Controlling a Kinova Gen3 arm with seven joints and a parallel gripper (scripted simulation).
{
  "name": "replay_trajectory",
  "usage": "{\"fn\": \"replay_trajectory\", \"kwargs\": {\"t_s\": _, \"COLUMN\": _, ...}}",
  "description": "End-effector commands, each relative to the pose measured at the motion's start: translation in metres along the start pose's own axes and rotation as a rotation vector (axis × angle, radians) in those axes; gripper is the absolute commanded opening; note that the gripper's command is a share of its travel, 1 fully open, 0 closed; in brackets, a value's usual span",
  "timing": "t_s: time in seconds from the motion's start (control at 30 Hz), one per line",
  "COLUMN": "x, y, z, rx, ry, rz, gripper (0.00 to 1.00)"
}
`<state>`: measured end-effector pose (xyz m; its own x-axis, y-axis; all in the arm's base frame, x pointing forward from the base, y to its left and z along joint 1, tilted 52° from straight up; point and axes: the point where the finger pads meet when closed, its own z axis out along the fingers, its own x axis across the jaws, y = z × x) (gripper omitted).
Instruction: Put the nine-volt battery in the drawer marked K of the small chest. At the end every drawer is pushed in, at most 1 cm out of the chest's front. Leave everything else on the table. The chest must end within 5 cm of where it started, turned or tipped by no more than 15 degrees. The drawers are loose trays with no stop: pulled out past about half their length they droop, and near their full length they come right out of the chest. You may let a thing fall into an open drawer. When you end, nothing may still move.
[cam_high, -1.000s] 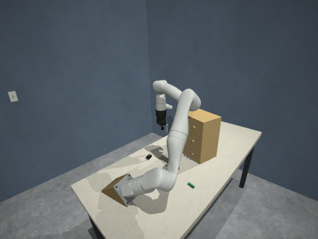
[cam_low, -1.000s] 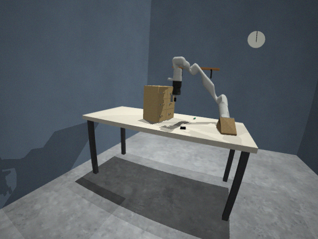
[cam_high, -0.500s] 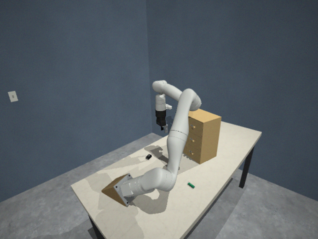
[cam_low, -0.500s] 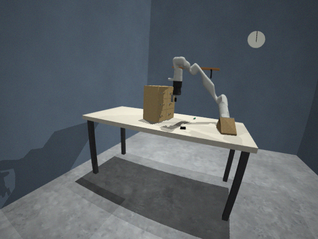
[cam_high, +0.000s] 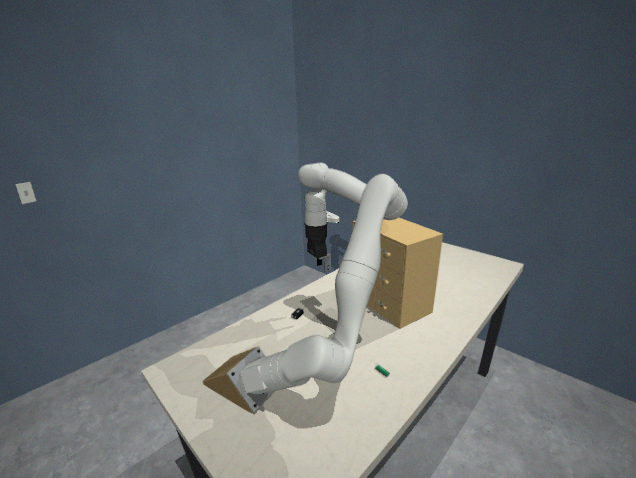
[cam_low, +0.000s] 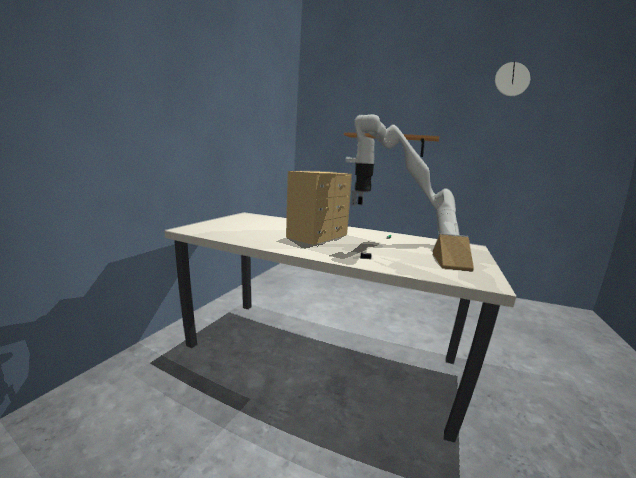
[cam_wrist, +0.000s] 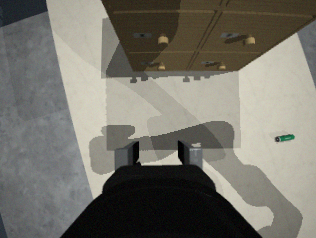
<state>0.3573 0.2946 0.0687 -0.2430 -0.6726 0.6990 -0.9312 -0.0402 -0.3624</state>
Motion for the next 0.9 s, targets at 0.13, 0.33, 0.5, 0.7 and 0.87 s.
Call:
{"fn": "replay_trajectory", "kwargs": {"t_s": 0.13, "x": 0.0092, "y": 0.0087, "z": -0.0043, "rx": 0.007, "ry": -0.006, "rz": -0.004, "gripper": 1.00}}
{"fn": "replay_trajectory", "kwargs": {"t_s": 0.33, "x": 0.0114, "y": 0.0119, "z": -0.0043, "rx": 0.007, "ry": -0.006, "rz": -0.004, "gripper": 1.00}}
{"fn": "replay_trajectory", "kwargs": {"t_s": 0.5, "x": 0.0114, "y": 0.0117, "z": -0.0039, "rx": 0.011, "ry": -0.006, "rz": -0.004, "gripper": 1.00}}
{"fn": "replay_trajectory", "kwargs": {"t_s": 0.7, "x": 0.0114, "y": 0.0106, "z": -0.0023, "rx": 0.030, "ry": -0.005, "rz": -0.004, "gripper": 1.00}}
{"fn": "replay_trajectory", "kwargs": {"t_s": 0.87, "x": 0.0114, "y": 0.0074, "z": 0.0021, "rx": 0.085, "ry": -0.006, "rz": -0.004, "gripper": 1.00}}
